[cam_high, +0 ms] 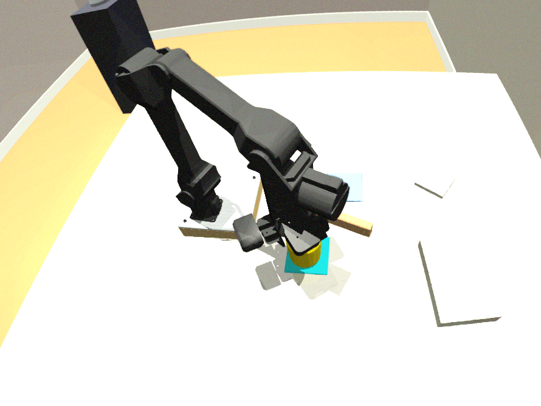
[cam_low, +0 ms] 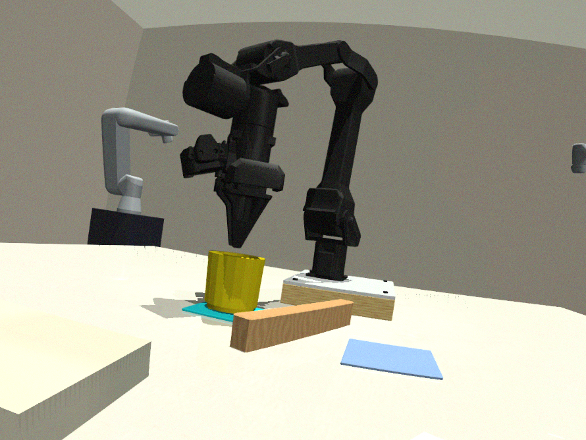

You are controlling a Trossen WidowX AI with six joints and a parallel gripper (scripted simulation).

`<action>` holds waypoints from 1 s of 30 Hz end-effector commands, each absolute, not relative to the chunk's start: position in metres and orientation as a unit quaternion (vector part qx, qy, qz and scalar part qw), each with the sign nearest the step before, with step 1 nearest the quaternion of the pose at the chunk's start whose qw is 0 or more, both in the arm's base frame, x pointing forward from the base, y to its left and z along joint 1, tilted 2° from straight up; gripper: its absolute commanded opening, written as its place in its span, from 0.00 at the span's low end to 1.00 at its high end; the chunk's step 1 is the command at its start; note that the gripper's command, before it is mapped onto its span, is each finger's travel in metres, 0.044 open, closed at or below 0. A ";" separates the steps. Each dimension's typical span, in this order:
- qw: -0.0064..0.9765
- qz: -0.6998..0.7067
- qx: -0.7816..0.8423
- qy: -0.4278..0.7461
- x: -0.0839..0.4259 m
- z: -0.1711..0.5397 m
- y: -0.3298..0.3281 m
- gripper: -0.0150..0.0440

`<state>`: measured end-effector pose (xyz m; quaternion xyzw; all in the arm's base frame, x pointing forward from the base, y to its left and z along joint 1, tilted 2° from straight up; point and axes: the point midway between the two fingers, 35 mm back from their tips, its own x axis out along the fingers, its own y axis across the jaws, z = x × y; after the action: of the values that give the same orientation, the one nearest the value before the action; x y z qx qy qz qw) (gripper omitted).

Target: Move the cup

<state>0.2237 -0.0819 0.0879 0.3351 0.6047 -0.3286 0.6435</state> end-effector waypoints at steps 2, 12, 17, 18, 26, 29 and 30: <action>0.645 -0.326 0.336 0.604 0.223 0.096 -0.082 0.50; 0.644 -0.328 0.335 0.605 0.223 0.095 -0.082 0.77; 0.644 -0.328 0.335 0.605 0.223 0.099 -0.082 0.99; 0.644 -0.328 0.335 0.604 0.223 0.101 -0.083 1.00; 0.645 -0.327 0.335 0.604 0.223 0.127 -0.083 1.00; 0.645 -0.327 0.335 0.604 0.223 0.137 -0.083 1.00; 0.645 -0.326 0.335 0.604 0.223 0.140 -0.083 1.00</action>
<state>0.2228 -0.0832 0.1294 0.3353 0.6046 -0.3289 0.6432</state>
